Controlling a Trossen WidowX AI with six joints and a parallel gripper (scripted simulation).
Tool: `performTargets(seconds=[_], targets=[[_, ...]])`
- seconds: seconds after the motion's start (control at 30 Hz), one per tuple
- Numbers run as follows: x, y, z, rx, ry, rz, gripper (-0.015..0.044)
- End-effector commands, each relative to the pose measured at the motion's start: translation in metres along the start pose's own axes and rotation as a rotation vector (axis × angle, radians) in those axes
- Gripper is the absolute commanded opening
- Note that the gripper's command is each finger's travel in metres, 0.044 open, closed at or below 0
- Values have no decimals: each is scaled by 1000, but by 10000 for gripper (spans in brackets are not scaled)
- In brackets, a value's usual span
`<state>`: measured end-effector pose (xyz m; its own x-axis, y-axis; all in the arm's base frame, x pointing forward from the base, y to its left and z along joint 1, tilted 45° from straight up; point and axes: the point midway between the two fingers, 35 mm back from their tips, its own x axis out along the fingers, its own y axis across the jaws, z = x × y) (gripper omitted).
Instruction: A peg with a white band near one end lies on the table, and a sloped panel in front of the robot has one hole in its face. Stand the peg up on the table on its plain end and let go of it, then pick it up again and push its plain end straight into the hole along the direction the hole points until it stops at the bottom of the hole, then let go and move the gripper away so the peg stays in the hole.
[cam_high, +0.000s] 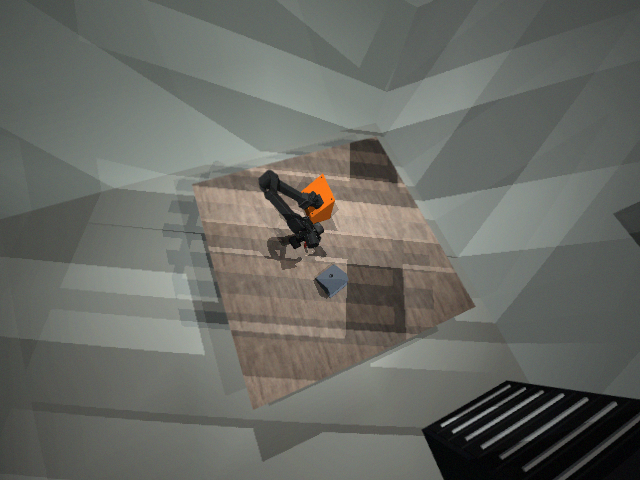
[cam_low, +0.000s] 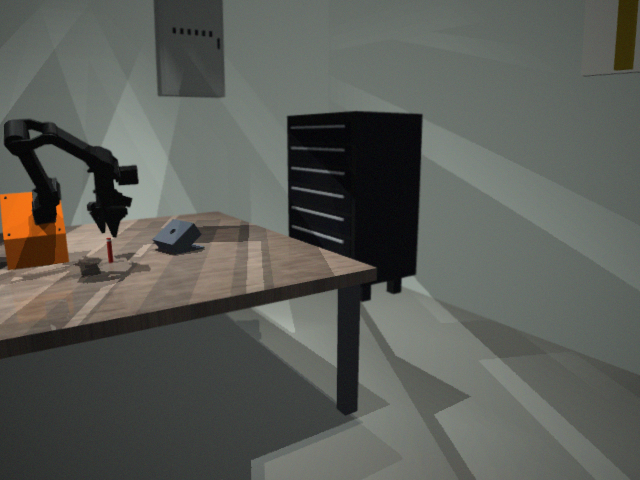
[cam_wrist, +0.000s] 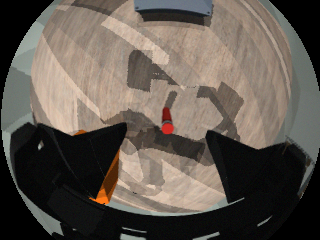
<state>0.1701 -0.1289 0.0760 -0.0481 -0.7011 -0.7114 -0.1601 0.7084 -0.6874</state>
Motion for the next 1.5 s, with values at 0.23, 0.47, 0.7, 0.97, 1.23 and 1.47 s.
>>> performTargets(seconds=[0.23,0.47,0.7,0.97,1.23,1.47], targets=[[18,1,1,-4,1,3,440],[30,1,0,-4,1,2,440],[41,0,-1,-4,2,-1,440],[51,-1,-3,-5,3,-6,440],[48,-2,-2,-1,5,-9,230],[48,-2,-2,-1,5,-9,46]])
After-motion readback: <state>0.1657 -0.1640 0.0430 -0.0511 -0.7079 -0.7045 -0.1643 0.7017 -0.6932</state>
